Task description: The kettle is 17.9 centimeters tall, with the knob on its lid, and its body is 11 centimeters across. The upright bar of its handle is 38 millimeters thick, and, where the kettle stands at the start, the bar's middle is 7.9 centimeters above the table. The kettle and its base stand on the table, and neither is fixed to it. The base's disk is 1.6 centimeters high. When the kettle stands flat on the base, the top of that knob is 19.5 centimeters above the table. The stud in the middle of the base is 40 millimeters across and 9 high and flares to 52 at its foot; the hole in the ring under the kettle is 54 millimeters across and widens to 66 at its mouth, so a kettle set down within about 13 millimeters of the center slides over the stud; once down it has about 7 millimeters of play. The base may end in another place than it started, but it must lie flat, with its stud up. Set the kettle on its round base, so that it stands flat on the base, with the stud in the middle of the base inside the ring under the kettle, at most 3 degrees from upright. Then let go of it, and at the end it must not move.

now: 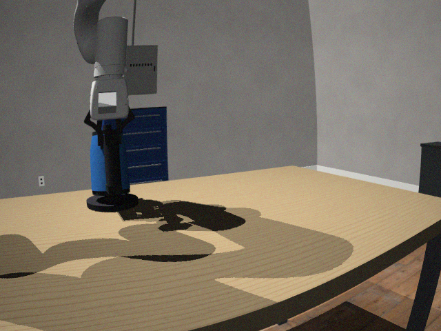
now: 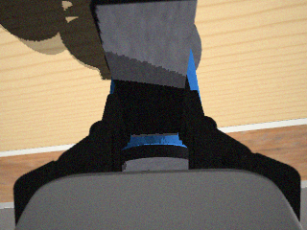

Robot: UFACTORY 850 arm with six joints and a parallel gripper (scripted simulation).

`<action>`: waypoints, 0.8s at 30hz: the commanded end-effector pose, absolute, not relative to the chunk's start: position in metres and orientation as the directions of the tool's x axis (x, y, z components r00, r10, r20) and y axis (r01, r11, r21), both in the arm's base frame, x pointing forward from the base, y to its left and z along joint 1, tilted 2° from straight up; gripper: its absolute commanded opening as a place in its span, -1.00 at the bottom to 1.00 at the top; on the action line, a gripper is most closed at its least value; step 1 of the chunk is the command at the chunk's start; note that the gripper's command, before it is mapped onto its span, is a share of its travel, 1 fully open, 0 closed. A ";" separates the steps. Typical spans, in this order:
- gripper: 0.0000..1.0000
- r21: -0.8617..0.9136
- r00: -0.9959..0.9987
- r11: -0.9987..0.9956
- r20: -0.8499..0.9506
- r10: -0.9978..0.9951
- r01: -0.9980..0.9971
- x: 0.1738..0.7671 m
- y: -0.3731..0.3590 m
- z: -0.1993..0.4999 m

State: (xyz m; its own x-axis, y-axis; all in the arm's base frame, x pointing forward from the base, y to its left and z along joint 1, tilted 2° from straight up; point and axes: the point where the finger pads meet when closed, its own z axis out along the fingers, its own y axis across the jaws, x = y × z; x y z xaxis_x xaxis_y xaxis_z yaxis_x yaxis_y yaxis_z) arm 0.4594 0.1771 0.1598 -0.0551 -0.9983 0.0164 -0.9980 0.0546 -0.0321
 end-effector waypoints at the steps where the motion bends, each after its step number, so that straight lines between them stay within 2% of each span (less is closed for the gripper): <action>1: -1.00 -0.034 -0.055 0.055 0.015 -0.998 -0.998 0.460 0.177 0.161; 24: -1.00 -0.034 -0.055 0.055 0.015 -0.998 -0.998 0.460 0.177 0.158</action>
State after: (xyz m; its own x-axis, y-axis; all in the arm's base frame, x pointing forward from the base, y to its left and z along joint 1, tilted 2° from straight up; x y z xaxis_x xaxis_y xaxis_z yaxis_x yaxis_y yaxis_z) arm 0.4595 0.1771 0.1568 -0.0551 -0.9983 0.0163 -0.9980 0.0546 -0.0321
